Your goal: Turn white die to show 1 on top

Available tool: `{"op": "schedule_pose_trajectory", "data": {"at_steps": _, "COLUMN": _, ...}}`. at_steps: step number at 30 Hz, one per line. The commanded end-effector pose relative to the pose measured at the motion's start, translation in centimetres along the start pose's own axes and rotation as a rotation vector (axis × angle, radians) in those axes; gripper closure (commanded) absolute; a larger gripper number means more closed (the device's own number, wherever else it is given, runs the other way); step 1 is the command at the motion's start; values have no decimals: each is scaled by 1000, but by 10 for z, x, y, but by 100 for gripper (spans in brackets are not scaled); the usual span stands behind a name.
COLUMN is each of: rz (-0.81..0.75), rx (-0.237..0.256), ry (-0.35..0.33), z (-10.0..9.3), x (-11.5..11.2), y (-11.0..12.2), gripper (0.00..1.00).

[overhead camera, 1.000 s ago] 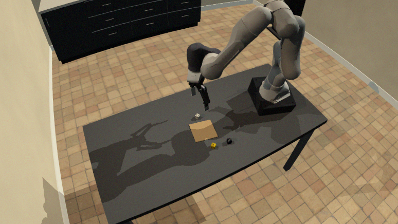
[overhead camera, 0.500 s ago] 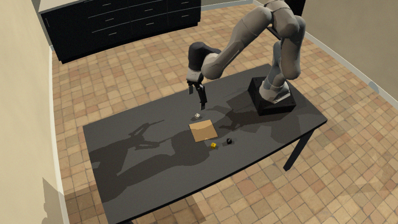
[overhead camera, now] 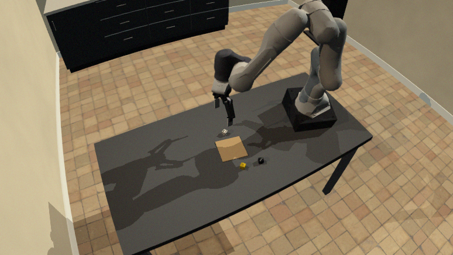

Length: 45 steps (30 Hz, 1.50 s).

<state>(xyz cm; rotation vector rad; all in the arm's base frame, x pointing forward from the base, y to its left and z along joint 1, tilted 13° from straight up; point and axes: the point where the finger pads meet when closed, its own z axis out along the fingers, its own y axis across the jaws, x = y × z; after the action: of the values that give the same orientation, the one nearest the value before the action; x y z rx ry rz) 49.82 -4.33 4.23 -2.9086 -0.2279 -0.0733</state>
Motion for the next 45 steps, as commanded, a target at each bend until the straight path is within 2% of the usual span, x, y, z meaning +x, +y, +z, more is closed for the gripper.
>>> {"op": "schedule_pose_trajectory", "data": {"at_steps": 1, "rz": 0, "rx": -1, "ry": 2, "z": 18, "x": 0, "y": 0, "gripper": 0}}
{"op": "schedule_pose_trajectory", "data": {"at_steps": 7, "rz": 0, "rx": -1, "ry": 2, "z": 59, "x": 1, "y": 0, "gripper": 0}}
{"op": "schedule_pose_trajectory", "data": {"at_steps": 11, "rz": 0, "rx": -1, "ry": 2, "z": 77, "x": 1, "y": 0, "gripper": 0}}
{"op": "schedule_pose_trajectory", "data": {"at_steps": 17, "rz": 0, "rx": -1, "ry": 2, "z": 82, "x": 1, "y": 0, "gripper": 0}}
{"op": "schedule_pose_trajectory", "data": {"at_steps": 45, "rz": 0, "rx": -1, "ry": 2, "z": 82, "x": 1, "y": 0, "gripper": 0}}
